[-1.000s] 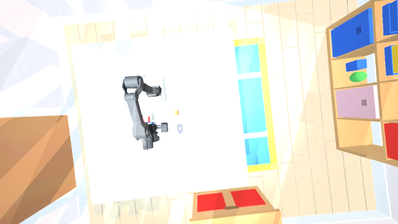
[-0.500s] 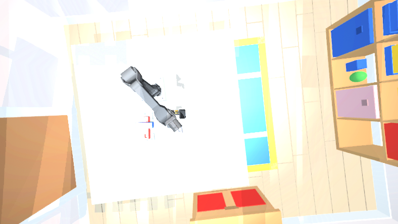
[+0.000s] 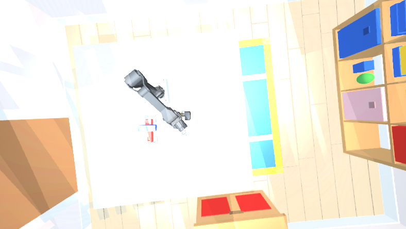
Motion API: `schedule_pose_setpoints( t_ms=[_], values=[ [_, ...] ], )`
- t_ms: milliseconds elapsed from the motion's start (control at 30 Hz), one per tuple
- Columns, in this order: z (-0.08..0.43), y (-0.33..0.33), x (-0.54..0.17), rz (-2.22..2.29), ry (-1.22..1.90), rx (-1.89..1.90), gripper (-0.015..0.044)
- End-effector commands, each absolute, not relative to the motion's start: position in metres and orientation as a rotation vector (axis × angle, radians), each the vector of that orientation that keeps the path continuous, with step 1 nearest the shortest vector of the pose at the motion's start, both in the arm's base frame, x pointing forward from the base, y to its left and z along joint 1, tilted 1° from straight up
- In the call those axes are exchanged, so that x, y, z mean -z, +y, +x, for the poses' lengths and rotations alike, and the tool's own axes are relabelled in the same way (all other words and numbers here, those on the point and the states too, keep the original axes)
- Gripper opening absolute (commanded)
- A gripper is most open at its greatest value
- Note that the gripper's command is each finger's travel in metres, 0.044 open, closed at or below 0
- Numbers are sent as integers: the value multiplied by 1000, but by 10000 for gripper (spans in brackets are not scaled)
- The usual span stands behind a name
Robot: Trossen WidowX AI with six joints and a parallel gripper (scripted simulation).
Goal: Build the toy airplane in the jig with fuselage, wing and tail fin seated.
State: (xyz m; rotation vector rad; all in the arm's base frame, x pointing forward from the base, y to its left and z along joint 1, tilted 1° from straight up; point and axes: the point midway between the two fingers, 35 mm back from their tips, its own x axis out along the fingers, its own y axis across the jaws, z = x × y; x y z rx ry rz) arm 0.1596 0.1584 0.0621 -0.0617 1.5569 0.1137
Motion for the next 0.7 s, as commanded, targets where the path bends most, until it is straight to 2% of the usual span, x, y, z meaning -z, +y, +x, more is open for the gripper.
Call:
schedule_pose_setpoints(
  t_ms=[0,667],
  values=[
    [158,158,-53,-61,1568,-107,440],
    [159,160,-23,-61,1569,-107,440]
  ],
)
